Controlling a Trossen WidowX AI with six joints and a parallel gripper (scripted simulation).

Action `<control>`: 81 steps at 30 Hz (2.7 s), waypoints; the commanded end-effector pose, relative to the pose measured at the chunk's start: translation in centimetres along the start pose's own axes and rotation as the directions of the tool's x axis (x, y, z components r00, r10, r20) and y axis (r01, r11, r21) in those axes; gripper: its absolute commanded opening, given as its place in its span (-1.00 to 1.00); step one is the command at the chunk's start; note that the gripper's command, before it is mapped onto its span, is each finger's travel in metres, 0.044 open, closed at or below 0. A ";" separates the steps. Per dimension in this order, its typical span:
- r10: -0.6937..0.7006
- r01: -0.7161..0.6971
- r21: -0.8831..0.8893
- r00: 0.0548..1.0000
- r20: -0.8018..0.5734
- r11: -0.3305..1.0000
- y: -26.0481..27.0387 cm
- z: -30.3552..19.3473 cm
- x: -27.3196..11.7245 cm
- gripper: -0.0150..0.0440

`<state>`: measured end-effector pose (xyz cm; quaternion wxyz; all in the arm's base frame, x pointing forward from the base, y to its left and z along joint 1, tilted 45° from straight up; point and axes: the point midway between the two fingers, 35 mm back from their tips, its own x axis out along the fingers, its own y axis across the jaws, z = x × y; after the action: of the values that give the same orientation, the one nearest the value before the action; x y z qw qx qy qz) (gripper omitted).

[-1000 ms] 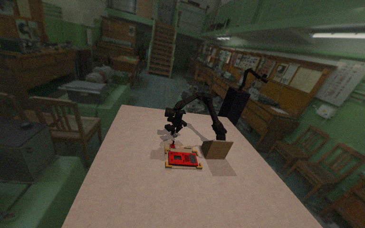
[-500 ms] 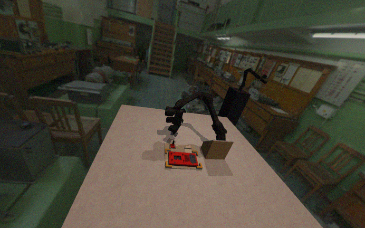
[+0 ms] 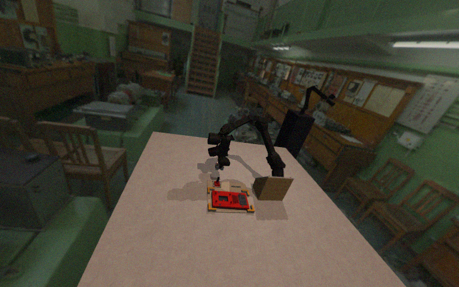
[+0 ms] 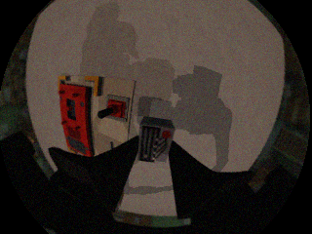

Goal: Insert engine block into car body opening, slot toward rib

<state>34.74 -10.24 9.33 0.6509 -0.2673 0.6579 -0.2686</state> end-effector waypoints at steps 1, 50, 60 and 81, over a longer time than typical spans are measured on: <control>0.003 -0.003 -0.114 1.000 0.003 0.993 0.0 0.1 -0.3 -0.49; 0.002 0.002 -0.970 1.000 0.002 -0.244 0.0 -0.2 -3.8 -0.49; 0.001 0.002 -0.829 1.000 0.001 -0.559 0.0 -0.3 -4.5 -0.49; -0.002 -0.002 -0.245 1.000 0.001 -0.970 -0.1 -0.5 -6.0 -0.49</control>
<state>34.26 -6.33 13.45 -0.1594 -0.6849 0.3739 0.6047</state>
